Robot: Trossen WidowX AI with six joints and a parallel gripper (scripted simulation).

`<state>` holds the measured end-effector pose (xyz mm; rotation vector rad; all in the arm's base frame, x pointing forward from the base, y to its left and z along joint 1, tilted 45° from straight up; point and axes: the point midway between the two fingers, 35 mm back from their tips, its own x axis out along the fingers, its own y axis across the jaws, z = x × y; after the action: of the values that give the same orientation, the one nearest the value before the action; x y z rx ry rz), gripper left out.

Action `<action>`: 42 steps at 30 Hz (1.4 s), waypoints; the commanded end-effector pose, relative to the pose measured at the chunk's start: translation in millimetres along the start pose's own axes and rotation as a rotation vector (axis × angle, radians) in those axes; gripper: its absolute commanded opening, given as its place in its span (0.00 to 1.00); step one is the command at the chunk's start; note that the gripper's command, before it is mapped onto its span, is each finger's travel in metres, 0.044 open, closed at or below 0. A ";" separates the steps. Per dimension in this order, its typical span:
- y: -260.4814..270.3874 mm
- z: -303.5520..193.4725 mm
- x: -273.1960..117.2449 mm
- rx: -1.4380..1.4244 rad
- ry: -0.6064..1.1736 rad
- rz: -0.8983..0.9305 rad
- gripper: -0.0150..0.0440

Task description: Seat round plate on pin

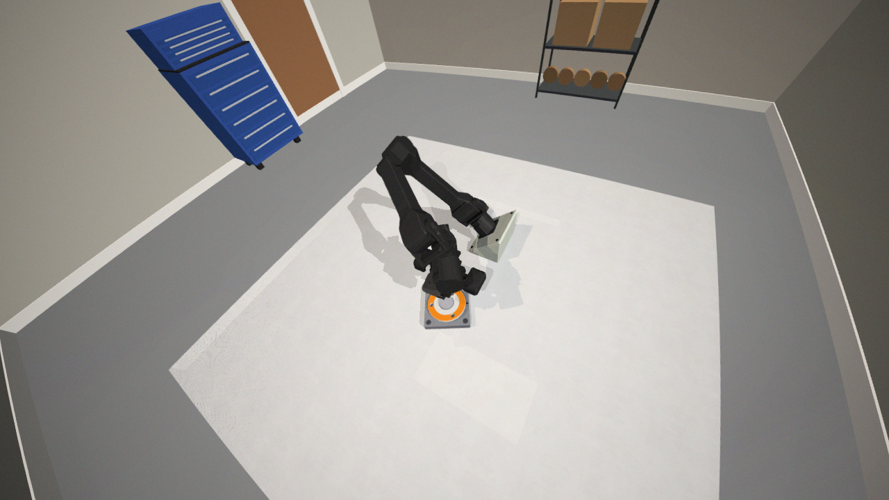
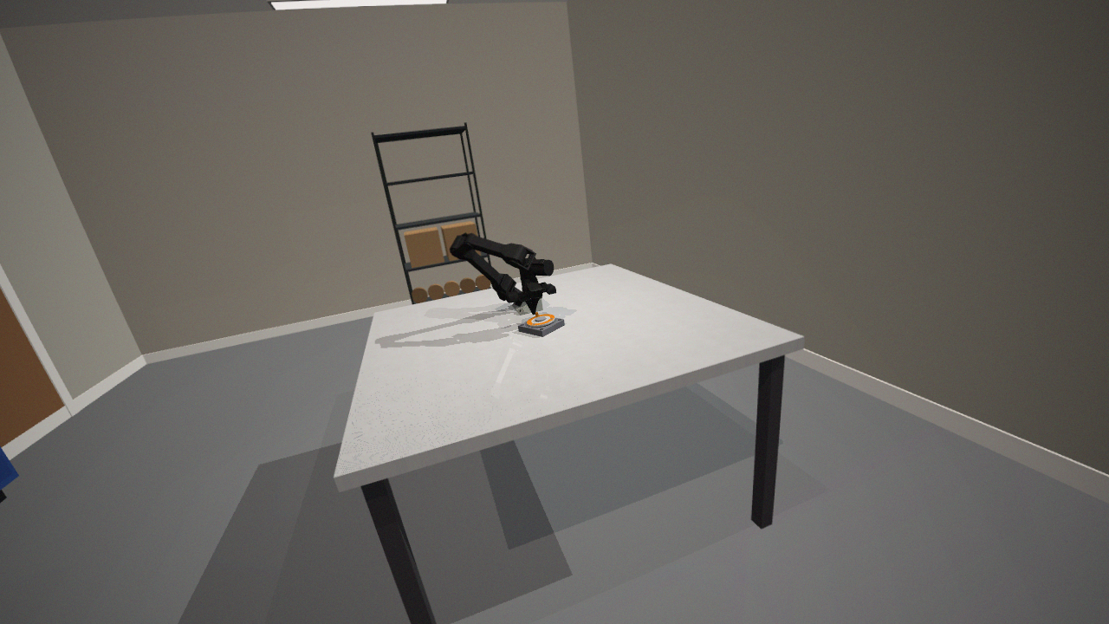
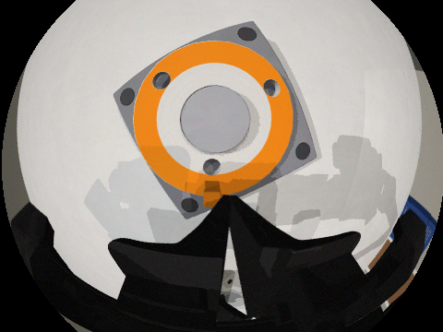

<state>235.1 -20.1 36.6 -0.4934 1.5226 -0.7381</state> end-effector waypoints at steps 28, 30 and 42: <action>39.9 7.5 -2.4 0.001 0.005 0.005 0.25; 40.9 8.3 -2.5 0.001 0.005 0.005 0.25; 46.5 13.2 -2.7 0.002 0.005 0.005 0.25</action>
<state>251.6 10.8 8.0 -0.4924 1.5295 -0.7347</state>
